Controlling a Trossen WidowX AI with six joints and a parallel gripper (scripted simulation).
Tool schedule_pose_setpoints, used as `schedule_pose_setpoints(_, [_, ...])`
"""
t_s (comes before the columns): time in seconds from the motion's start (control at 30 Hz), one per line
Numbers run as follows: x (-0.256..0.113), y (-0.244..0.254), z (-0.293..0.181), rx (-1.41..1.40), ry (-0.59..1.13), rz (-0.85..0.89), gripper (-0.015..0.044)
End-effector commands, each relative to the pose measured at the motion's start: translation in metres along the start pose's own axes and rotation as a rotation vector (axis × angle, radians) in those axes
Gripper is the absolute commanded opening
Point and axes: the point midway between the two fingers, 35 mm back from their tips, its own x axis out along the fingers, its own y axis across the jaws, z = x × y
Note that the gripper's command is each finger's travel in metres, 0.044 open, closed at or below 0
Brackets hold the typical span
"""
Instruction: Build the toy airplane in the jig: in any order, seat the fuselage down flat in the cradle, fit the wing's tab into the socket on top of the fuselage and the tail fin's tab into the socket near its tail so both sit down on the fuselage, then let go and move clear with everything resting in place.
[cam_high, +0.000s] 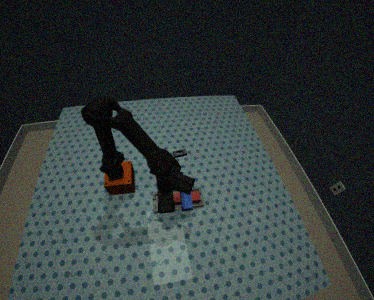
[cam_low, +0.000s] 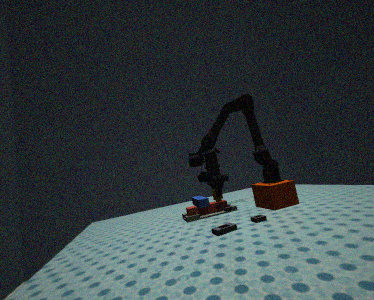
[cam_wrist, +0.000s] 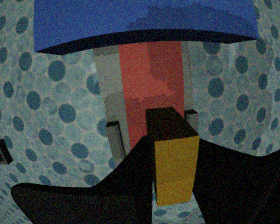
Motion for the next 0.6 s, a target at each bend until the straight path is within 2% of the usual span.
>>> schedule_pose_setpoints(0.0, [0.0041,0.0006,-0.0009,-0.002,0.006,0.004,0.0066])
schedule_pose_setpoints(0.13, [0.0018,0.0002,-0.0004,0.000,0.002,0.001,0.0078])
schedule_pose_setpoints(0.27, [0.0018,0.0002,-0.0004,0.000,0.002,0.001,0.0051])
schedule_pose_setpoints(0.33, [0.0018,0.0002,-0.0004,0.000,0.002,0.001,0.0000])
schedule_pose_setpoints(0.43, [0.0018,0.0002,-0.0004,0.000,0.002,0.001,0.0000])
schedule_pose_setpoints(0.57, [0.0018,0.0002,-0.0004,0.000,0.002,0.001,0.0105])
